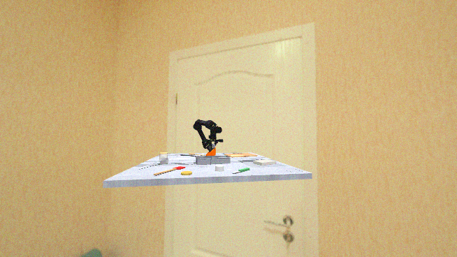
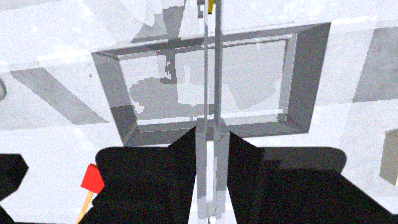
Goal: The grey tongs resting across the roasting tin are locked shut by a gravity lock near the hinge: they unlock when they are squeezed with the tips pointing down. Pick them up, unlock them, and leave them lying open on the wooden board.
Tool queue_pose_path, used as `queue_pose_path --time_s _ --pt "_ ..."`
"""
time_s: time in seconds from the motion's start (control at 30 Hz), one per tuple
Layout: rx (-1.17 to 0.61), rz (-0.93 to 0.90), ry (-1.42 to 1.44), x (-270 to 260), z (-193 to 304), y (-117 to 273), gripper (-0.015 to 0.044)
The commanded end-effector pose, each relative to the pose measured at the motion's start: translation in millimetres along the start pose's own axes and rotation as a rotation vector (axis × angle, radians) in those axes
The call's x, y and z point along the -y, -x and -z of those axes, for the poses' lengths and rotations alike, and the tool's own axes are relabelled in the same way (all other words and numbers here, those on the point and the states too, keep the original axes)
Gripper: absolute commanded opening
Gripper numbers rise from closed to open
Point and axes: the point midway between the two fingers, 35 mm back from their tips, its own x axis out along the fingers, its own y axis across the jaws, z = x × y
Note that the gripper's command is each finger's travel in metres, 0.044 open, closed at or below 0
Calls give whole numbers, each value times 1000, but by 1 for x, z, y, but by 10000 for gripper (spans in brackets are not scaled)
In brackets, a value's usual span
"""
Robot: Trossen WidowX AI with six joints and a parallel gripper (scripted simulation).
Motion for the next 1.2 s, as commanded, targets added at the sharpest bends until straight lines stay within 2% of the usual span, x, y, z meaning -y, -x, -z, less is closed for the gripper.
queue_pose_path --time_s 0.0,0.57,1.17 --pt "-17 18 -33 31 0 9 -150" --pt "-14 60 -270 167 -30 26 -150" --pt "7 55 -551 290 -105 23 -150"
